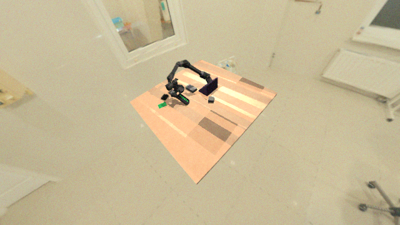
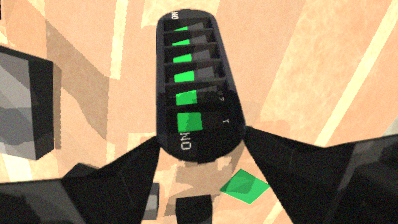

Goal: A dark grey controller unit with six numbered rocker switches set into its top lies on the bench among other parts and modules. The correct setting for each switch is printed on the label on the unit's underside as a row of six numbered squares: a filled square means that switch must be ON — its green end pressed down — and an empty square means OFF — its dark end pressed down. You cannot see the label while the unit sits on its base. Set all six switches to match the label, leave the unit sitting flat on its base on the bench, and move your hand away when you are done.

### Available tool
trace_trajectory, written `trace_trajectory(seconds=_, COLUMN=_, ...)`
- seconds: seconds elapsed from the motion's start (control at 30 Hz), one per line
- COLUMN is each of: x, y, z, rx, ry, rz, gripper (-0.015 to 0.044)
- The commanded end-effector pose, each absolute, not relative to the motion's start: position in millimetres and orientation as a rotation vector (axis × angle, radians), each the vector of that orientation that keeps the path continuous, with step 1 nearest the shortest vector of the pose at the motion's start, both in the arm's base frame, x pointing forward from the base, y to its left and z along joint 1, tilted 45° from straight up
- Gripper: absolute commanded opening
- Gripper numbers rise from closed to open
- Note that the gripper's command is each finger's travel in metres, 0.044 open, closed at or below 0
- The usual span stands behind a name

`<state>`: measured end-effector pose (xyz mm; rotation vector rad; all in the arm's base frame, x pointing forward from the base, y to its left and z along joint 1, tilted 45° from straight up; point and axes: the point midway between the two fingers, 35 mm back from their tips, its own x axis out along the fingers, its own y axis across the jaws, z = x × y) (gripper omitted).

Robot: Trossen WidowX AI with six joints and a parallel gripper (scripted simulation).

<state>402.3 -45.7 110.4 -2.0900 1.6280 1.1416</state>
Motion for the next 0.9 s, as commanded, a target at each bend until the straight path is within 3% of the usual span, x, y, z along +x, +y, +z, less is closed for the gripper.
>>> trace_trajectory(seconds=0.0, x=401, y=-49, z=107, rx=-2.081, ry=1.63, rz=1.164, gripper=0.0338)
trace_trajectory(seconds=0.87, x=408, y=-68, z=106, rx=-2.081, ry=1.631, rz=1.162, gripper=0.0338)
